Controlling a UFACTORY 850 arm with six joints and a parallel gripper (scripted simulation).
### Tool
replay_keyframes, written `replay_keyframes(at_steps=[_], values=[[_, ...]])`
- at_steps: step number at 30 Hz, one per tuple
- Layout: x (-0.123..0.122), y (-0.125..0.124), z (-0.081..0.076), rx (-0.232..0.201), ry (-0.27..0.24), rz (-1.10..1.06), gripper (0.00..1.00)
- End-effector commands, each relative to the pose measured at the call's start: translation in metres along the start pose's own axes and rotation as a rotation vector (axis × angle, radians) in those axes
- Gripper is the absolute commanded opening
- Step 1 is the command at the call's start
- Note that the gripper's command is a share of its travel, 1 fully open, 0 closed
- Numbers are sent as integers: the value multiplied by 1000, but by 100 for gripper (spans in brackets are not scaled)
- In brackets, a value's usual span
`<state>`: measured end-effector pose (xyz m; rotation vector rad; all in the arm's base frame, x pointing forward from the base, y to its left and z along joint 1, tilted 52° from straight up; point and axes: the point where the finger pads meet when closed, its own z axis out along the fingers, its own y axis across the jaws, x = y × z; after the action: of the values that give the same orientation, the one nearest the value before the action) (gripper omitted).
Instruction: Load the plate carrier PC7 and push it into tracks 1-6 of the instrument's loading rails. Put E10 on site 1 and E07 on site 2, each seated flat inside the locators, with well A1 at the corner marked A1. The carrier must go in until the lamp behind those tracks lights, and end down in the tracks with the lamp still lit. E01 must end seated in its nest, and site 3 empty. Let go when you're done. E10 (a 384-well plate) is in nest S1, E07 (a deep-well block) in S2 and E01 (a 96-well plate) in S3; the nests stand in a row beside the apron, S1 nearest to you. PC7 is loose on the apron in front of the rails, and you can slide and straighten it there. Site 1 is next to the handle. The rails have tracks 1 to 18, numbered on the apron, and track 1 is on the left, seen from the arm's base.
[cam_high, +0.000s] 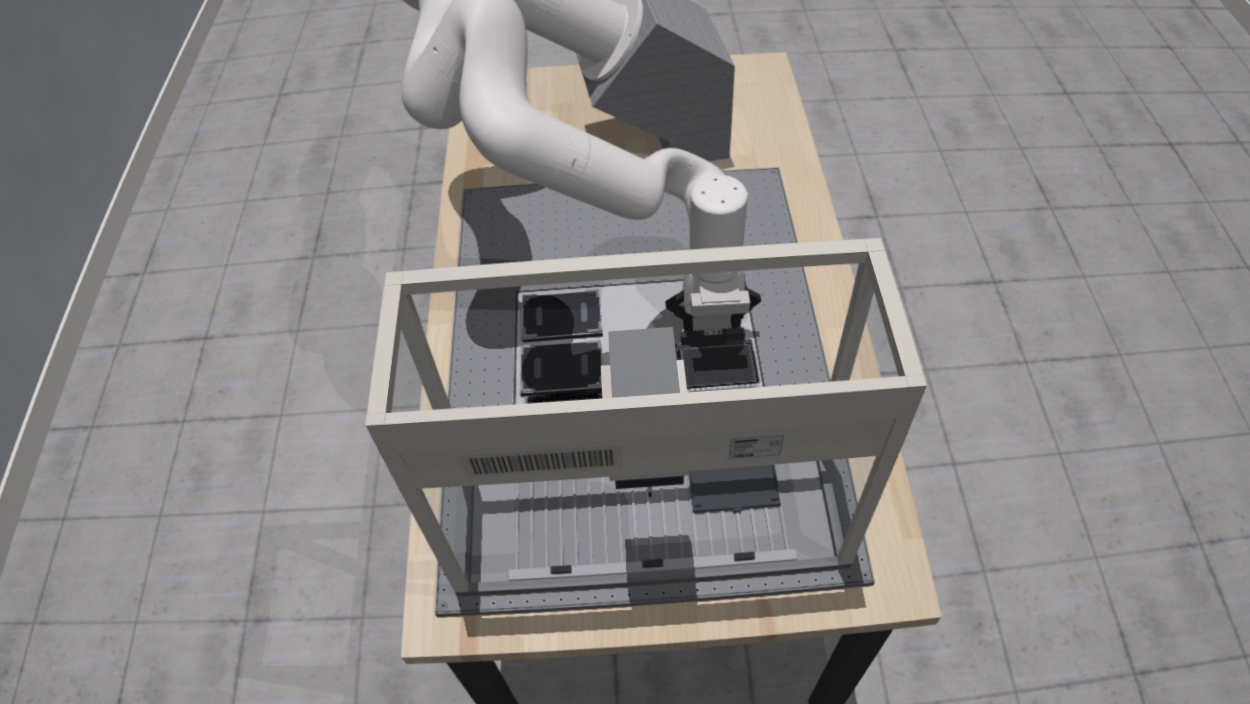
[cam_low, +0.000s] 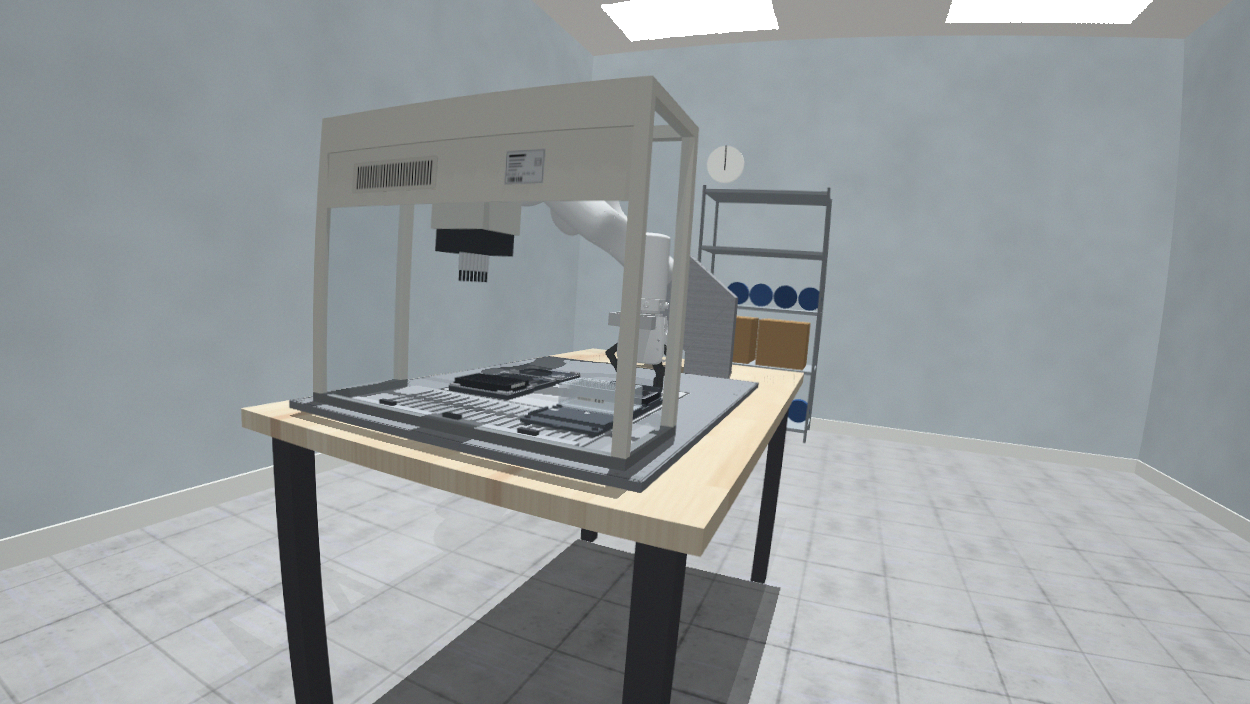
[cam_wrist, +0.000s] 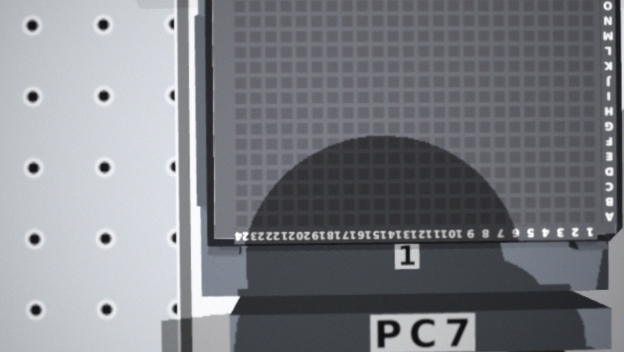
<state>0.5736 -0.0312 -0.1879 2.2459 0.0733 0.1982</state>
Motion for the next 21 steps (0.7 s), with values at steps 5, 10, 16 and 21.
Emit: replay_keyframes(at_steps=[5,10,16,21], values=[[10,0,-1,0,1,1,82],[13,0,-1,0,1,1,82],[19,0,-1,0,1,1,82],[24,0,-1,0,1,1,82]])
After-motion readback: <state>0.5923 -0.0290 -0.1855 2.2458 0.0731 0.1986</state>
